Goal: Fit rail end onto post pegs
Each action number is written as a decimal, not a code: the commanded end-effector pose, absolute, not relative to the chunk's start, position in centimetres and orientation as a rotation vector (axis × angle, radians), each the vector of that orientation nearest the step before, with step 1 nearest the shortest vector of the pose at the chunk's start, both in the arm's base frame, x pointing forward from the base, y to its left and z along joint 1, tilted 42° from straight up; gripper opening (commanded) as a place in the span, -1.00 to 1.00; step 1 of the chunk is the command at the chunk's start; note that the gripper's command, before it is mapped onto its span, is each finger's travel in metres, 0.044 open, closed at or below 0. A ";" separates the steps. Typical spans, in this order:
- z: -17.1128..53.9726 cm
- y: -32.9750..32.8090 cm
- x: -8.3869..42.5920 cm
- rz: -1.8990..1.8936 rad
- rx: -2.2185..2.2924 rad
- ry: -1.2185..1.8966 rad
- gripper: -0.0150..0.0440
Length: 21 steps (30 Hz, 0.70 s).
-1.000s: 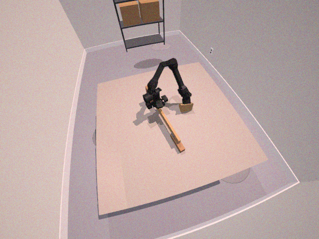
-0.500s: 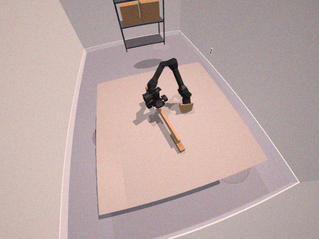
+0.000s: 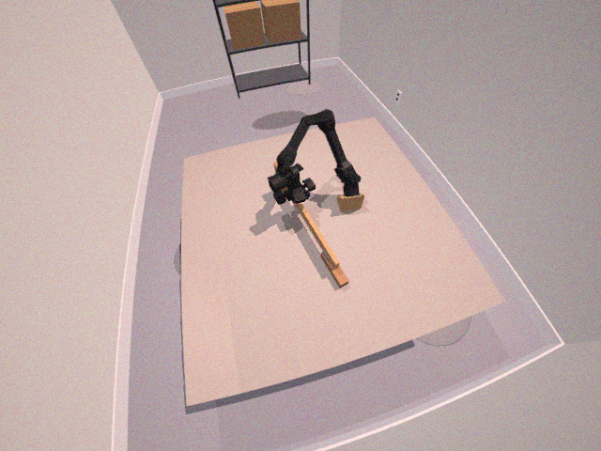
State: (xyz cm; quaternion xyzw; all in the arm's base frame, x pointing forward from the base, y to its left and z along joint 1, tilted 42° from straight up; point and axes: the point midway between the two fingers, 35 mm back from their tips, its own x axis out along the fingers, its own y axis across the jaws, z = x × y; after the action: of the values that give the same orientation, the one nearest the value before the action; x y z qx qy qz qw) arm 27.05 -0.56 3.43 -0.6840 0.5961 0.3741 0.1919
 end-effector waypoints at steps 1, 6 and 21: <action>3.7 -0.6 27.4 1.048 -1.925 1.664 -0.49; 3.8 -0.7 27.5 1.048 -1.925 1.664 -0.49; 4.1 -1.0 27.7 1.048 -1.926 1.664 -0.49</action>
State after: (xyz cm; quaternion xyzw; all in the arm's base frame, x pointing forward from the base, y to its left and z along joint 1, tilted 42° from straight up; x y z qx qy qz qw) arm 27.31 -1.05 3.71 -0.6833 0.5961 0.3755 0.1918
